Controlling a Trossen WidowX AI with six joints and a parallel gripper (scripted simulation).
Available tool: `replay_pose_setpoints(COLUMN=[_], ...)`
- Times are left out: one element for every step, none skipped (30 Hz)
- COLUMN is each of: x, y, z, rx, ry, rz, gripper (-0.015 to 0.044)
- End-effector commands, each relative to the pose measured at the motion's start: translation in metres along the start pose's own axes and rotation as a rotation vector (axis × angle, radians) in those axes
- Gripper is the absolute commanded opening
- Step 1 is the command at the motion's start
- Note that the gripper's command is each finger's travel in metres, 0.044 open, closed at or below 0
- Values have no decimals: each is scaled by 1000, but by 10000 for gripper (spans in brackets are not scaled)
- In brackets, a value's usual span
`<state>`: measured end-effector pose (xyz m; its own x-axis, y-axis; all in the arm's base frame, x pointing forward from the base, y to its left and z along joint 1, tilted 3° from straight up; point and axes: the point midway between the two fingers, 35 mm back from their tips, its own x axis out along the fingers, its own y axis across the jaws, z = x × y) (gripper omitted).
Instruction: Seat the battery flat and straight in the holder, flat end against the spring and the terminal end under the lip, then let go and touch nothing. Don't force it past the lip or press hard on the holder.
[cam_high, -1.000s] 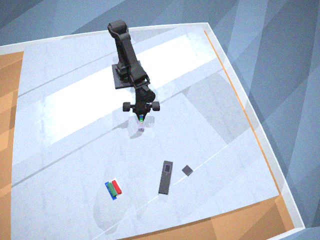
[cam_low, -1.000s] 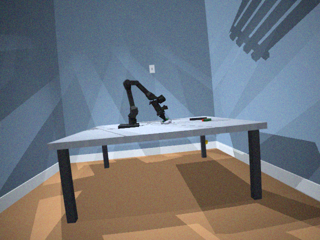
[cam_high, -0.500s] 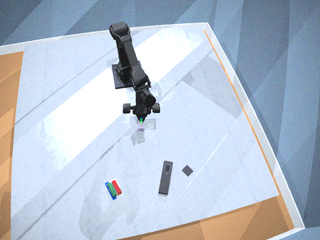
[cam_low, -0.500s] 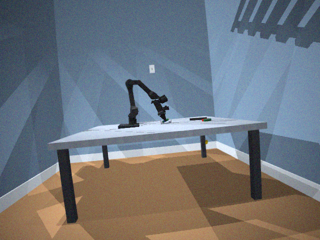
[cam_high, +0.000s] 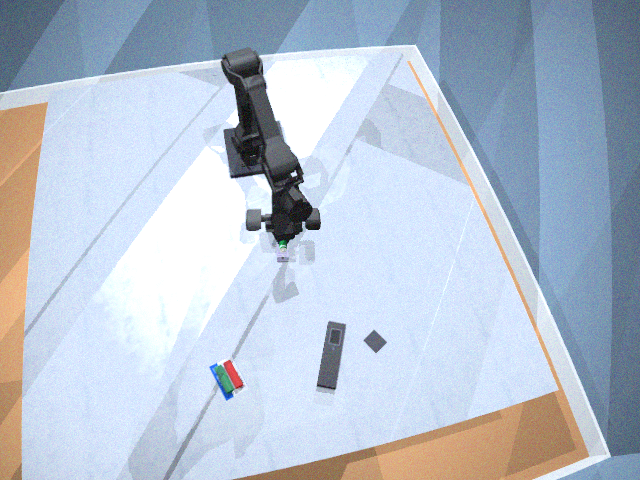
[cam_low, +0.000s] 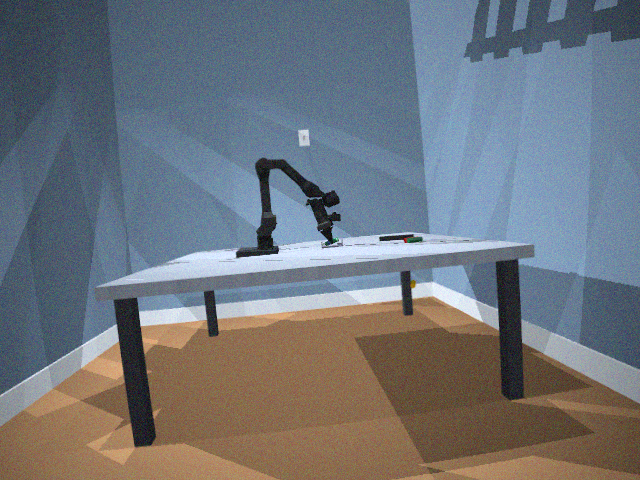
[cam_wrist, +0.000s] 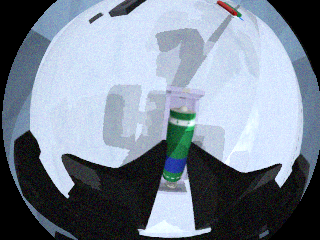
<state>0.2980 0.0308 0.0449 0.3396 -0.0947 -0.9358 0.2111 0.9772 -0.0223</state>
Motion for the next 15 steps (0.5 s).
replay_pose_setpoints(x=[2, 2, 2, 2, 3, 3, 3, 3, 3, 3, 4, 4, 4, 4, 4], y=[0, 0, 0, 0, 0, 0, 0, 0, 0, 0, 0, 0, 0, 0, 0], z=[-3, -3, -3, -2, -2, -2, -2, -2, -2, -2, -2, -1, -1, -1, -1], rx=[-7, -7, -7, -7, -7, -7, -7, -7, -6, -6, -6, -6, -6, -5, -5], ry=[40, 46, 53, 59, 65, 71, 78, 84, 90, 96, 103, 109, 115, 121, 128], rz=[0, 0, 0, -1, -1, -1, -1, -2, -2, -2, -2, -2, -2, -3, -3], gripper=[60, 60, 60, 60, 60, 60, 60, 60, 60, 60, 60, 60, 60, 60, 60])
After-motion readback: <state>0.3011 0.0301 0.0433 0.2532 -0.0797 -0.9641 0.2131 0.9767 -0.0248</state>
